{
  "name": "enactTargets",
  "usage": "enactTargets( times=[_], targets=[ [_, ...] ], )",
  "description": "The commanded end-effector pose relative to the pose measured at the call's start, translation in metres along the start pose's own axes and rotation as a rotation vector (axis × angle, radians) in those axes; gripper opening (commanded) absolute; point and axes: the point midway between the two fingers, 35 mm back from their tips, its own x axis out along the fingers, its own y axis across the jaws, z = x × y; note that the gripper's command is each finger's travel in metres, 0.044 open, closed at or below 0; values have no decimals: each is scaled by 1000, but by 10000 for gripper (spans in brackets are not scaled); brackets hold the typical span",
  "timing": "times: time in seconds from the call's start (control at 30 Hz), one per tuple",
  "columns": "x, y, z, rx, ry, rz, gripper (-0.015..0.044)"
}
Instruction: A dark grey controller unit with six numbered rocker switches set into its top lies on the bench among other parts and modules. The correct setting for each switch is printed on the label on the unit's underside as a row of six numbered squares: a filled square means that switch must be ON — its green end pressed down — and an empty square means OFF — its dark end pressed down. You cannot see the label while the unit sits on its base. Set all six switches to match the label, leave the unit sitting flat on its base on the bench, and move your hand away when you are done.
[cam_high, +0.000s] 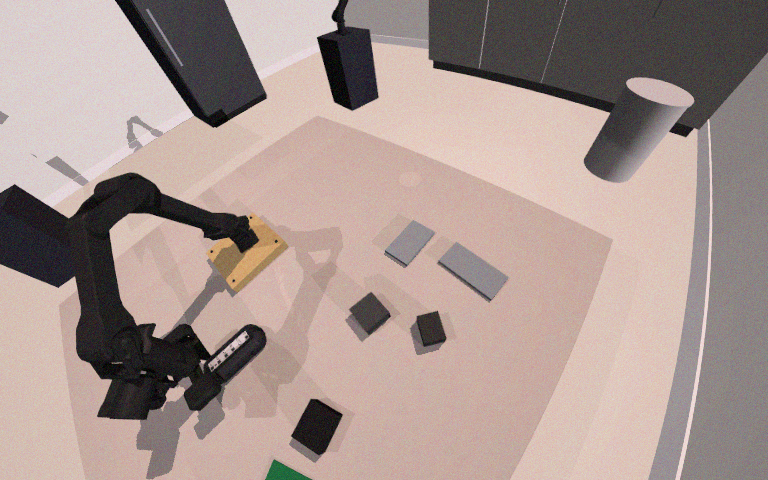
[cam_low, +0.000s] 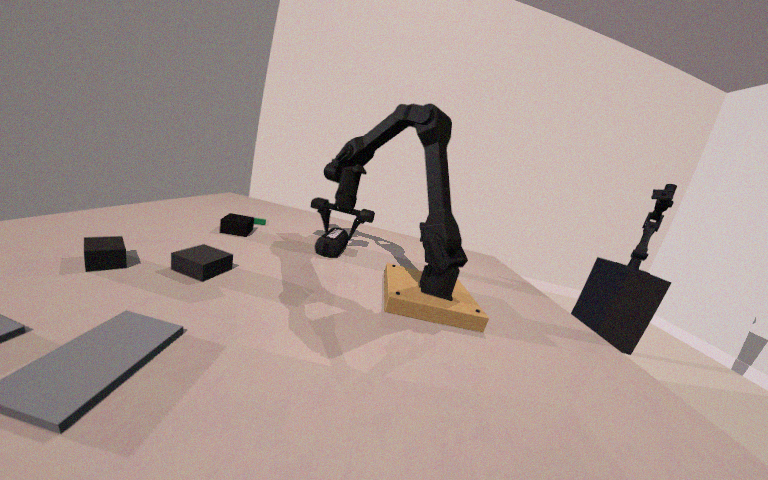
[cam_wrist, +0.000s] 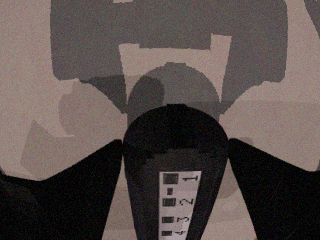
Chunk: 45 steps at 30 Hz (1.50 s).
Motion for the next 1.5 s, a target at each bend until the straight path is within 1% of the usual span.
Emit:
enactTargets(
  times=[0.0, 1.47],
  targets=[
    [-2, 0, -2, 5, 6, -1, 335],
    [-33, 0, -14, 5, 8, -1, 335]
  ],
)
